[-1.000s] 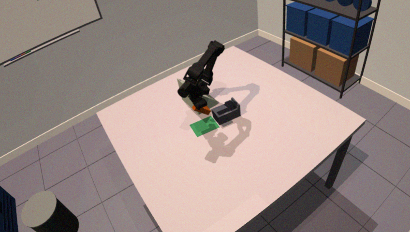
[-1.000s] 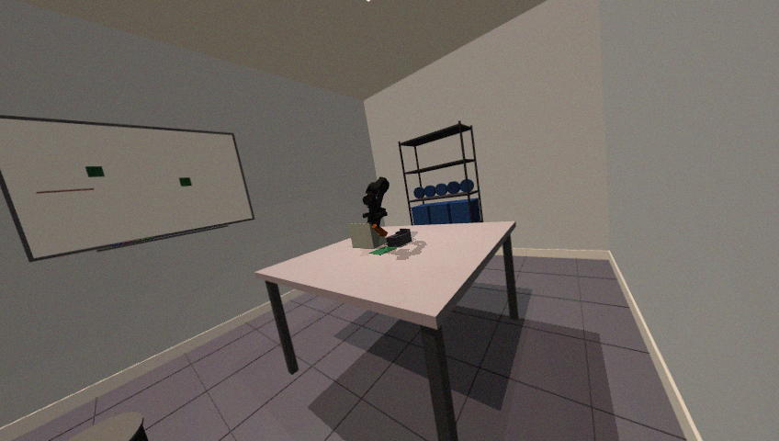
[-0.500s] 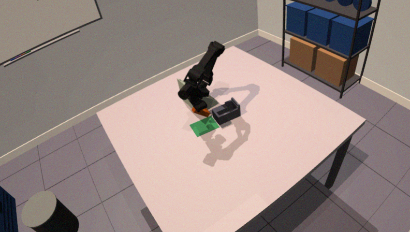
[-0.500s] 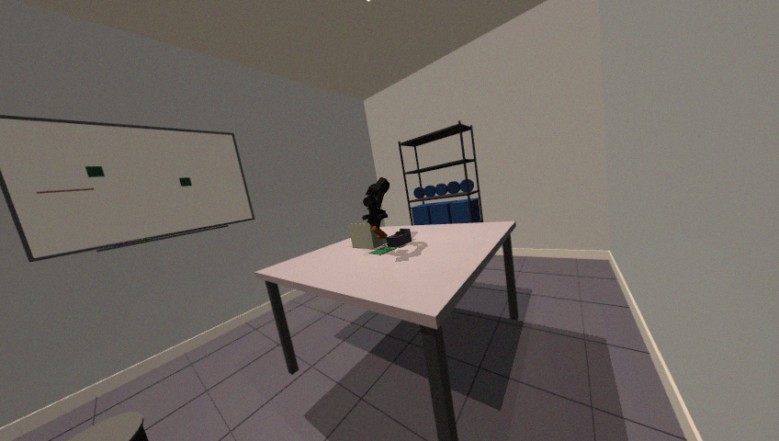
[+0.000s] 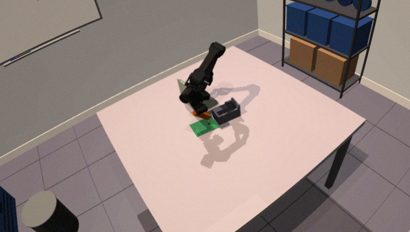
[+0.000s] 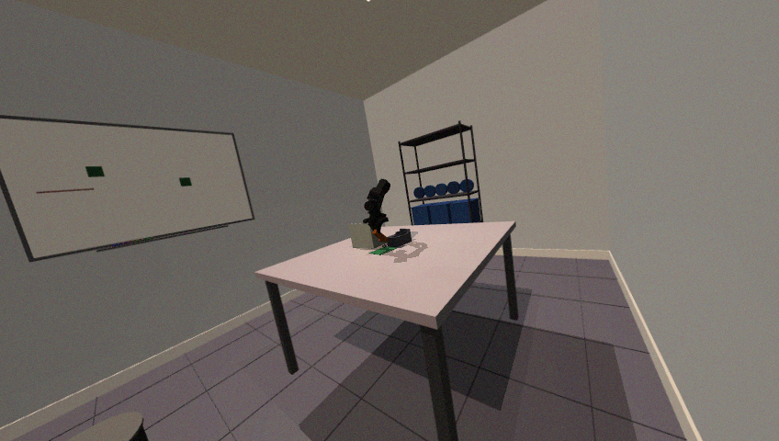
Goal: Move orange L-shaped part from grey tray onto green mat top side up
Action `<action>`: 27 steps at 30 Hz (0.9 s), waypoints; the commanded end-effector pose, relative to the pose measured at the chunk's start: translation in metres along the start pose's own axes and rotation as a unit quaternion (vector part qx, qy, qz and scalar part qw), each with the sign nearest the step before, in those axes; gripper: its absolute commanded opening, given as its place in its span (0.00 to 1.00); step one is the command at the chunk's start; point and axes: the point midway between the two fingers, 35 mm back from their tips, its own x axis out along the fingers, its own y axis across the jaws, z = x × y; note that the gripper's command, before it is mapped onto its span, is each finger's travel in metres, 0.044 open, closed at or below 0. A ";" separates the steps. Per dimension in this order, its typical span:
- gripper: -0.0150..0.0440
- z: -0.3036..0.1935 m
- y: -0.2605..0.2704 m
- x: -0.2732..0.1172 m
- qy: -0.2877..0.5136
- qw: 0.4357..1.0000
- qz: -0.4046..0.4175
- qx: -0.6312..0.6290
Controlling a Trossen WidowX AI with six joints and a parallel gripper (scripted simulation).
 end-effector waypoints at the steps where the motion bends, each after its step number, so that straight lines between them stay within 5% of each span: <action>1: 0.25 0.002 0.002 0.008 -0.004 1.000 0.002 0.004; 27: 0.25 0.002 0.002 0.045 -0.005 1.000 0.001 0.004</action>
